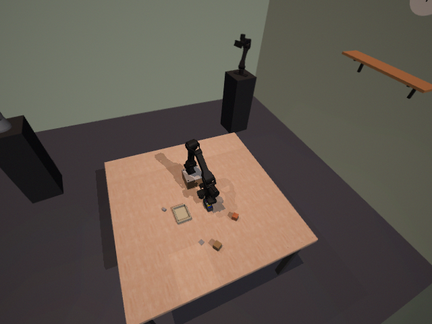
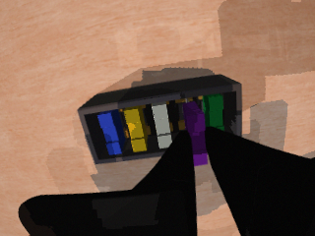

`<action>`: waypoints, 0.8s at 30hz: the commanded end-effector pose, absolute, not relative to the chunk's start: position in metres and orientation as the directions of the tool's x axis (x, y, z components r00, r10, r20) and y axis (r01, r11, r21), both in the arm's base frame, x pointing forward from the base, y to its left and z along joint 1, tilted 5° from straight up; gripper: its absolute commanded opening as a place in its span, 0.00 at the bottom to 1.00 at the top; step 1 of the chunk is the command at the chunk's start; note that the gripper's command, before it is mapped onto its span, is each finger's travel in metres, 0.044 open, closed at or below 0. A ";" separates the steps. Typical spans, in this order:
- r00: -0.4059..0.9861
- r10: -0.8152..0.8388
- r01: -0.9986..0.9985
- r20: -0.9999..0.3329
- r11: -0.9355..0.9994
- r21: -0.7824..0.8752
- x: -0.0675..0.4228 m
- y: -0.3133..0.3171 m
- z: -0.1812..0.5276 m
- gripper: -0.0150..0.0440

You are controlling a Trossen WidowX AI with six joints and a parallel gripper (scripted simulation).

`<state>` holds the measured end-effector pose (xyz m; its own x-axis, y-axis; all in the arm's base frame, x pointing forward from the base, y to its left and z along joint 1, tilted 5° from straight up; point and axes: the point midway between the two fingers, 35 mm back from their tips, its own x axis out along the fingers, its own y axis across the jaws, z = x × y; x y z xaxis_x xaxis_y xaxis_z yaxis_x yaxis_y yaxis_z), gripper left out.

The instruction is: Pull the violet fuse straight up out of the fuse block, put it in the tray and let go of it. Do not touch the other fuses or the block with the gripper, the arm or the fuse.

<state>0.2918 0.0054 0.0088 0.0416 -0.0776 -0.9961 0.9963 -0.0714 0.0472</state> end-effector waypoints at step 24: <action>0.048 -0.074 0.996 -0.996 -0.075 0.054 0.291 0.007 0.024 0.25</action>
